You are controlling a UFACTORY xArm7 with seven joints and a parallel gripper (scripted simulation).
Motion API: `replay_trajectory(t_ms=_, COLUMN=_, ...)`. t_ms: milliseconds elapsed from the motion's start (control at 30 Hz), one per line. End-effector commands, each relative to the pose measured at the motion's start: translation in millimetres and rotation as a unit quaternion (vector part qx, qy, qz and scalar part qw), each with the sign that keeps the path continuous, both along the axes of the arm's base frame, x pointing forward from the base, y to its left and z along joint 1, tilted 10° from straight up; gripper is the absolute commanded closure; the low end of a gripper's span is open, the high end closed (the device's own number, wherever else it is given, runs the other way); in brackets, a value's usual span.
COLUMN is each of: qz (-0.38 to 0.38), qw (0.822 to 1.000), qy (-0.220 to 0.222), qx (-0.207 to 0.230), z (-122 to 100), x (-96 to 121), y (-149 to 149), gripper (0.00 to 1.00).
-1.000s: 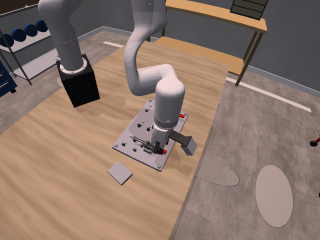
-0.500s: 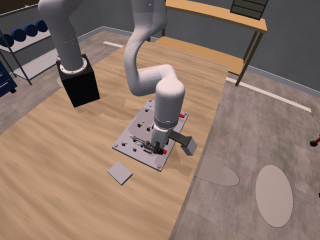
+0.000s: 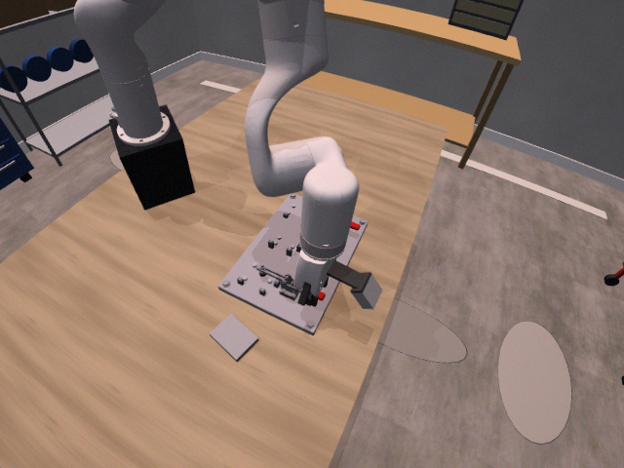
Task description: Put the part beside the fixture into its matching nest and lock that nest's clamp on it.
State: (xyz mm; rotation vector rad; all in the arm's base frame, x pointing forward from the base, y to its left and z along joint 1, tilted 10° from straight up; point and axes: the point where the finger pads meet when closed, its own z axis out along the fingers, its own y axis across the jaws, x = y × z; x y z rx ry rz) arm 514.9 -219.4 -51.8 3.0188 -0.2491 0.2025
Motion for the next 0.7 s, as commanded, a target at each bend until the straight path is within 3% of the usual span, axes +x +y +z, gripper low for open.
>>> replay_trajectory(t_ms=0, qz=0.000, qw=1.000, qy=-0.002, qx=-0.001, z=-10.4, x=4.3, y=-2.6, gripper=0.53)
replay_trajectory(t_ms=667, qz=0.000, qw=1.000, qy=-0.002, qx=-0.001, z=-13.9, x=4.9, y=-3.1, gripper=0.53)
